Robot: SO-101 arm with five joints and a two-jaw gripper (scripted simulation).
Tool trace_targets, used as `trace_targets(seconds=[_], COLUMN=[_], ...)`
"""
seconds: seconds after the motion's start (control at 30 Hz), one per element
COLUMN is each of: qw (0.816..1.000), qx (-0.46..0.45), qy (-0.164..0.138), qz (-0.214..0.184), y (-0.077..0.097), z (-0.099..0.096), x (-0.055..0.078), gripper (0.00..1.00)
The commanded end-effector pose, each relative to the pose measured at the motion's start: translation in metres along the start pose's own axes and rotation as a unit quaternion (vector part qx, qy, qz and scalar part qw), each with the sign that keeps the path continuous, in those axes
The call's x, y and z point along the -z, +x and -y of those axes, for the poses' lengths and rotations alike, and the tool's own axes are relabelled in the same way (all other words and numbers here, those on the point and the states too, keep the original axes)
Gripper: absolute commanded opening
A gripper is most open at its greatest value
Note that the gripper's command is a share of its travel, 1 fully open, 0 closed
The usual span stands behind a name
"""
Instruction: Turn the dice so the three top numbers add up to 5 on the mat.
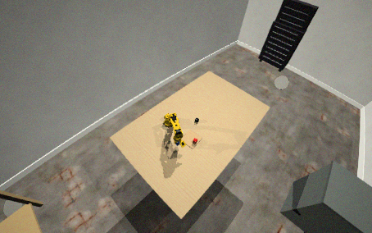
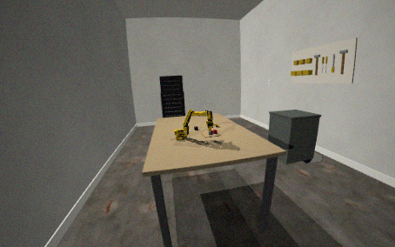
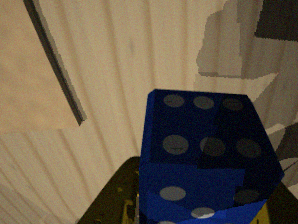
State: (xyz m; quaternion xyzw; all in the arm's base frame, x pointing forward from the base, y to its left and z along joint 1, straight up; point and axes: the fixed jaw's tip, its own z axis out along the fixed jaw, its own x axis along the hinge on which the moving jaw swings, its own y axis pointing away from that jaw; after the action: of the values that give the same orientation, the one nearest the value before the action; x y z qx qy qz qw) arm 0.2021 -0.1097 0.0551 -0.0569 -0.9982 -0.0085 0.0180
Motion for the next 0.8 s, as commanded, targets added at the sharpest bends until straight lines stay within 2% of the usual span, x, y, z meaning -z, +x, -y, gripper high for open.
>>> trace_targets(seconds=[0.0, 0.3, 0.77], qw=[0.999, 0.998, 0.986], qx=[0.012, 0.046, 0.161], qy=[0.015, 0.016, 0.019], qz=[0.035, 0.034, 0.03], y=[-0.0058, -0.005, -0.0024], z=[0.0014, 0.0019, 0.0036], x=[0.0153, 0.015, 0.014], gripper=[0.0, 0.0, 0.0])
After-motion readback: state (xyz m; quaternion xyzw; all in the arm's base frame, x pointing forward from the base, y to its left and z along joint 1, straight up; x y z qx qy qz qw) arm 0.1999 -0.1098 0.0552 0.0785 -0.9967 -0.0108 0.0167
